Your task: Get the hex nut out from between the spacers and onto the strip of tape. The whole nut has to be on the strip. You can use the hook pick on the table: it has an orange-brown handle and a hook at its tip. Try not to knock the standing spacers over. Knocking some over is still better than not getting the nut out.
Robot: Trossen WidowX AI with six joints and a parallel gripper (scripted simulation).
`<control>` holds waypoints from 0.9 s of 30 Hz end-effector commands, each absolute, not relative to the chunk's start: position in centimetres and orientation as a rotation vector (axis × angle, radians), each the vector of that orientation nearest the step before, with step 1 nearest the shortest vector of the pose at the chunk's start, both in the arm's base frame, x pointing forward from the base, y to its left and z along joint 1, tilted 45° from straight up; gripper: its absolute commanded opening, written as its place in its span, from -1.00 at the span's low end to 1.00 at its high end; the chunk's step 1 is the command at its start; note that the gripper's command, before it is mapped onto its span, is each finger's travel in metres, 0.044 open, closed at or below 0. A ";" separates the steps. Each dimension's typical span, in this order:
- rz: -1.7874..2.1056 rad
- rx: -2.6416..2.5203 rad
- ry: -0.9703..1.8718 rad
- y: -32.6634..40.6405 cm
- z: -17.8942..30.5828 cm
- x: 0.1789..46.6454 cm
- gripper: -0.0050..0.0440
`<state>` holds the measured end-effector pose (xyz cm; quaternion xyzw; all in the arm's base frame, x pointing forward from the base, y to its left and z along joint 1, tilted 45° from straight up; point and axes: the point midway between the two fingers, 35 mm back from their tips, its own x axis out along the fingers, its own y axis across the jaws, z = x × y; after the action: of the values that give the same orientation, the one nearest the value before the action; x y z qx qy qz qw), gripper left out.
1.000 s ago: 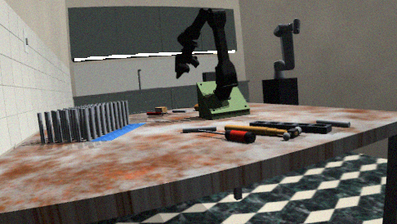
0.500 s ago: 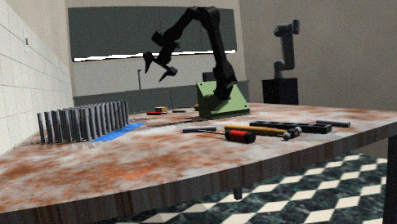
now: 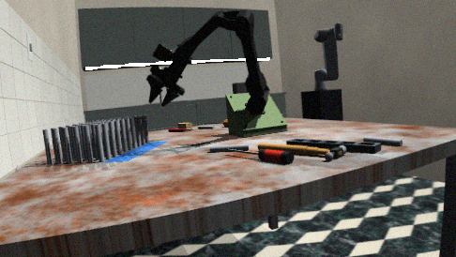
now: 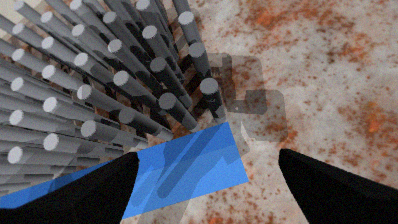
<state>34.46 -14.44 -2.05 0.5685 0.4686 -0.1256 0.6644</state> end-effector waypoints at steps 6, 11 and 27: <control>0.197 0.770 1.004 -6.5 1.6 37.6 0.84; 0.353 0.597 0.961 -4.2 2.5 38.2 0.84; 0.340 0.616 0.988 1.5 -4.1 38.0 0.84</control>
<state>37.16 1.60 -4.17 0.2898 0.4814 0.1677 0.8100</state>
